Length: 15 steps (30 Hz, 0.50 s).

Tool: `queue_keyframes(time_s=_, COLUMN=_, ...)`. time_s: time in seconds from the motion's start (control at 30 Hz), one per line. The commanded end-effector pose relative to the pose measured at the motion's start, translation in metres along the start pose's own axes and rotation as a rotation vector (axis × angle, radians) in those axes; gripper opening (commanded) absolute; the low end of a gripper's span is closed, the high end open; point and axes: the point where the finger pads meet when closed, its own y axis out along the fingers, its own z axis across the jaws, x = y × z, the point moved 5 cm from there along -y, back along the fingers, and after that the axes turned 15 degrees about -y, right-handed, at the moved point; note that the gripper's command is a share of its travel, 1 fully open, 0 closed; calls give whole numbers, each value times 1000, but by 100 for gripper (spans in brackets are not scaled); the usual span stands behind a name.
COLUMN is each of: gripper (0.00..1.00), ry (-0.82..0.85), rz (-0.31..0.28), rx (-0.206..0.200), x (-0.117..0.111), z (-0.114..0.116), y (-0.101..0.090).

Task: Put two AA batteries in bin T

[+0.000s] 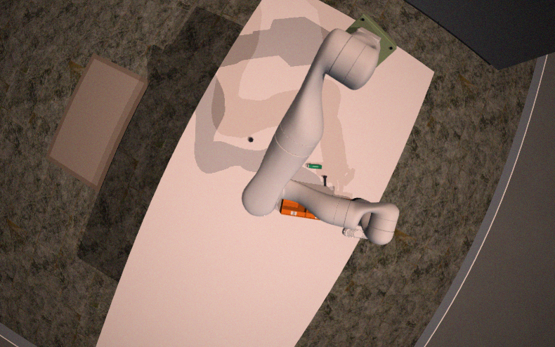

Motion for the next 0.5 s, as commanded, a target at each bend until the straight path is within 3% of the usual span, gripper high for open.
queue_keyframes(time_s=0.0, gripper=9, ry=-7, rz=13, rx=-2, x=-3, z=-2, y=-14)
queue_keyframes(time_s=0.23, gripper=9, ry=-7, rz=13, rx=-2, x=-3, z=-2, y=-21)
queue_keyframes(time_s=0.3, gripper=9, ry=-7, rz=13, rx=-2, x=-3, z=-2, y=-38)
queue_keyframes(time_s=0.37, gripper=9, ry=-7, rz=13, rx=-2, x=-3, z=-2, y=-38)
queue_keyframes(time_s=0.47, gripper=9, ry=-7, rz=14, rx=-2, x=-3, z=-2, y=-63)
